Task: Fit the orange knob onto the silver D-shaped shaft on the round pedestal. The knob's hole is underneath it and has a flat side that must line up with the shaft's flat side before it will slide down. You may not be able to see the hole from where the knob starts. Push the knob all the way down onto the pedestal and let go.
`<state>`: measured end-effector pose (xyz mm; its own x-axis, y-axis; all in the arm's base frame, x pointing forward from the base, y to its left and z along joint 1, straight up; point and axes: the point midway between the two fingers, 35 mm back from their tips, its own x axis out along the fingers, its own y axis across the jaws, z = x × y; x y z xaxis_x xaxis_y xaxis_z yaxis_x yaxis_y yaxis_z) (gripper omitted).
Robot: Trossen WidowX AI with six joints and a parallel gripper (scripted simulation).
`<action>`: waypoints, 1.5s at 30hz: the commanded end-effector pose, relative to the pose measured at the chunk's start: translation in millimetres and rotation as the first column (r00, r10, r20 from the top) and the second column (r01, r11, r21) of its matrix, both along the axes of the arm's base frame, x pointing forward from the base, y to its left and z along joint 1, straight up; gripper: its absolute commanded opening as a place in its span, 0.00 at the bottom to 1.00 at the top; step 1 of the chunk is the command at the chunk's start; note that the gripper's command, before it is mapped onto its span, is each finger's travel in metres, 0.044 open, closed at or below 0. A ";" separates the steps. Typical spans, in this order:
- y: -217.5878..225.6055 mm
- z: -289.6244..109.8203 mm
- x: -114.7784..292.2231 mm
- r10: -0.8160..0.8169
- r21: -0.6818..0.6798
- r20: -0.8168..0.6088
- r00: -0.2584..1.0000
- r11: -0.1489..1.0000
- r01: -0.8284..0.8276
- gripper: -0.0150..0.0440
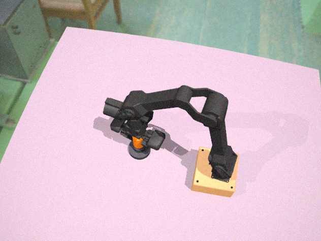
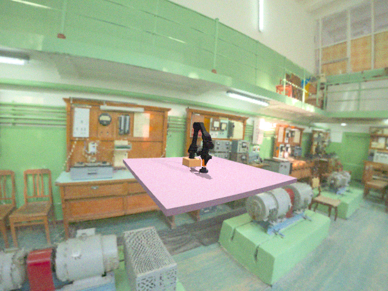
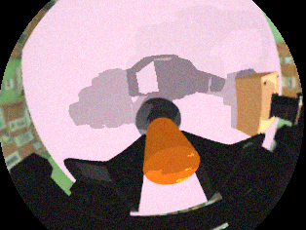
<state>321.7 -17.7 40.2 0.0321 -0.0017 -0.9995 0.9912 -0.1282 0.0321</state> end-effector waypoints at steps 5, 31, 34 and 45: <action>-0.5 -3.3 0.8 -0.053 0.002 0.002 0.999 0.999 0.053 0.25; -0.1 -13.1 0.2 -0.026 0.001 0.001 1.000 1.000 0.026 0.30; -0.1 -13.1 0.2 -0.026 0.001 0.001 1.000 1.000 0.026 0.43; -0.1 -13.1 0.2 -0.026 0.001 0.001 1.000 1.000 0.026 0.92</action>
<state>322.2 -17.8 27.1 0.0350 -0.0020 -0.9994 0.9880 -0.1503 0.0349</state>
